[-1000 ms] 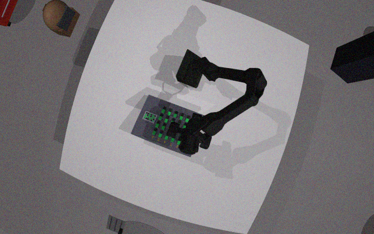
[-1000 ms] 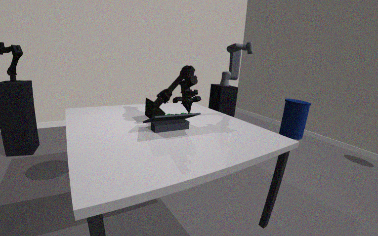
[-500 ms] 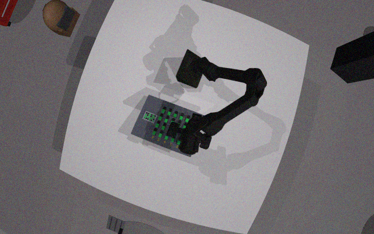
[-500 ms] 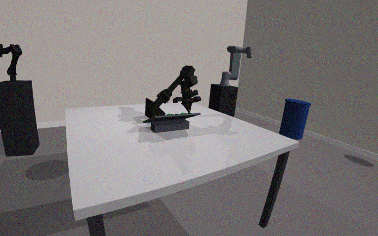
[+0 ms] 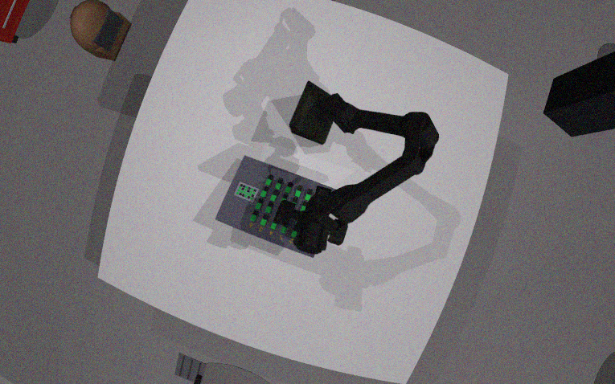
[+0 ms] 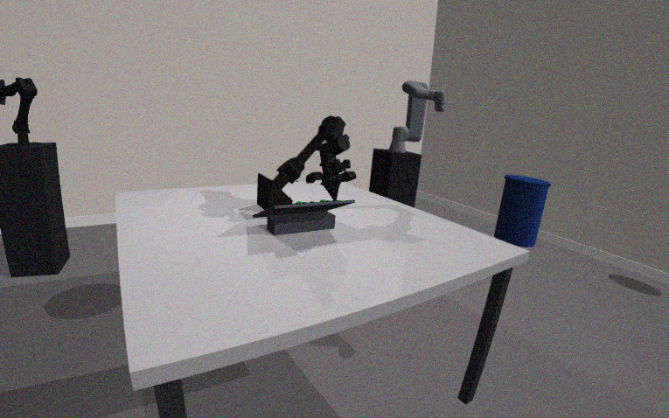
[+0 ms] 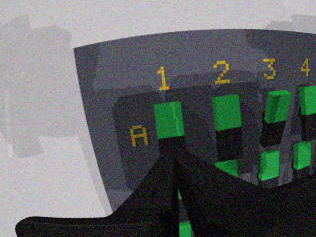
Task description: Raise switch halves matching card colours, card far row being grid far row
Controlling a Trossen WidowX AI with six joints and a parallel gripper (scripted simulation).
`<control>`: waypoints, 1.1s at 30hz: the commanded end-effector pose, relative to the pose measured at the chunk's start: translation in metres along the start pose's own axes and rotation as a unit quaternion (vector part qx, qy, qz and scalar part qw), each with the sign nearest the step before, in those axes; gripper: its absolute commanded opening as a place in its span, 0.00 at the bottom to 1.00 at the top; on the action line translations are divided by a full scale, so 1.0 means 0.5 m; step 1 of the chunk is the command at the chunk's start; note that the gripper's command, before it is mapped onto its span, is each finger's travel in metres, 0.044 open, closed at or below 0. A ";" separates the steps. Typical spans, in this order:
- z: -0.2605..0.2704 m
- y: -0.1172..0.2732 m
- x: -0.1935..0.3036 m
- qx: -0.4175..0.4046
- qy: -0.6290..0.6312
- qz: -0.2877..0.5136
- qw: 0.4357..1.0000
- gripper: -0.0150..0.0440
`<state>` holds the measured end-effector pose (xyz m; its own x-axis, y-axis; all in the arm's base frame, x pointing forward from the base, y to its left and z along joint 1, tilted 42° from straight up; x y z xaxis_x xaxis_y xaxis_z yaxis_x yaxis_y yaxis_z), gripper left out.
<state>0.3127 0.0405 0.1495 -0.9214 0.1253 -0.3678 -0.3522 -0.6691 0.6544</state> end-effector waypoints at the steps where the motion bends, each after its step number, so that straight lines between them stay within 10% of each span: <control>1: 0.000 -0.004 0.001 0.001 -0.001 0.002 1.000 0.25; 24: 0.000 -0.010 0.001 0.001 -0.001 0.001 1.000 0.25; 33: -0.002 0.121 -0.008 0.002 -0.002 0.016 1.000 0.25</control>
<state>0.3015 0.0058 0.1780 -0.9327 0.1148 -0.3420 -0.3281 -0.6638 0.6721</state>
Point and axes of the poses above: the point midway between the two fingers, 35 mm back from their tips, its own y axis back along the fingers, its own z axis across the jaws, x = y × z, the point moved 6 cm from there along y, back along the fingers, and after that the axes turned 1 degree about y, right-handed, at the moved point
